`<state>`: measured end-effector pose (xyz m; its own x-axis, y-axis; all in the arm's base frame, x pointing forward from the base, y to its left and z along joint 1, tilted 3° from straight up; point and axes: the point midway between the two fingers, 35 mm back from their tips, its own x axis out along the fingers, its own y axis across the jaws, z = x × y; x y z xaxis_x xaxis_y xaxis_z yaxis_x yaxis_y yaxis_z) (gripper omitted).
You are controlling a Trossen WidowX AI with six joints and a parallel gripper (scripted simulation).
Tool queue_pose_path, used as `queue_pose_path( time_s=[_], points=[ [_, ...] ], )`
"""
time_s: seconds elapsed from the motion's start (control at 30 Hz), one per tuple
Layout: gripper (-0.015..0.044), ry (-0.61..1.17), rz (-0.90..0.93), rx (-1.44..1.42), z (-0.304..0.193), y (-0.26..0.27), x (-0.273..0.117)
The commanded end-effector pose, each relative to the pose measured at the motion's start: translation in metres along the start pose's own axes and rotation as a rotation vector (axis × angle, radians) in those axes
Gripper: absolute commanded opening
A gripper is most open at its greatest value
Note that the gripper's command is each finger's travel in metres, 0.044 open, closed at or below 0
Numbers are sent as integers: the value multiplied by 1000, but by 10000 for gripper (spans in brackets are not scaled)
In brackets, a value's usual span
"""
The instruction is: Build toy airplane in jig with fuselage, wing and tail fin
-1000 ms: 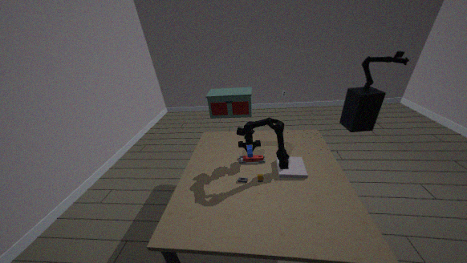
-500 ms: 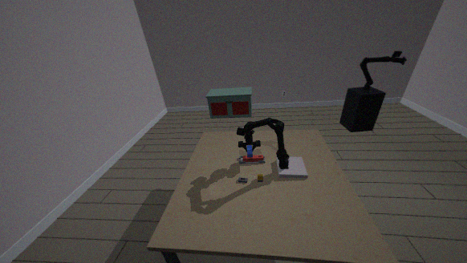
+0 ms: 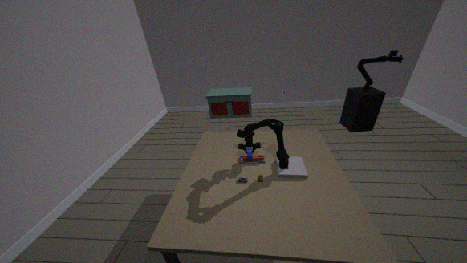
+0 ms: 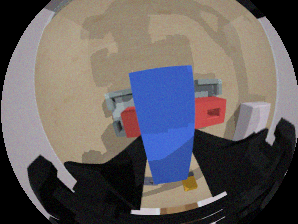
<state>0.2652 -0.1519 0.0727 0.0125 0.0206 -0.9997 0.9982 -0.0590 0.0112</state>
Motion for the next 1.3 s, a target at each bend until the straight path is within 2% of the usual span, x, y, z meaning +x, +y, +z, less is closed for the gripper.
queue_pose_path(
  time_s=[0.0, 0.57, 0.73, 0.9, 1.27],
  points=[
    [195, 3, -12, 4, 0, -2, 11],
    [195, 3, -12, 4, 0, -2, 18],
    [161, 4, -8, 1, 0, -2, 16],
    [30, 4, -8, 1, 0, -2, 16],
    [319, 4, -8, 1, 0, -2, 16]
  ],
)
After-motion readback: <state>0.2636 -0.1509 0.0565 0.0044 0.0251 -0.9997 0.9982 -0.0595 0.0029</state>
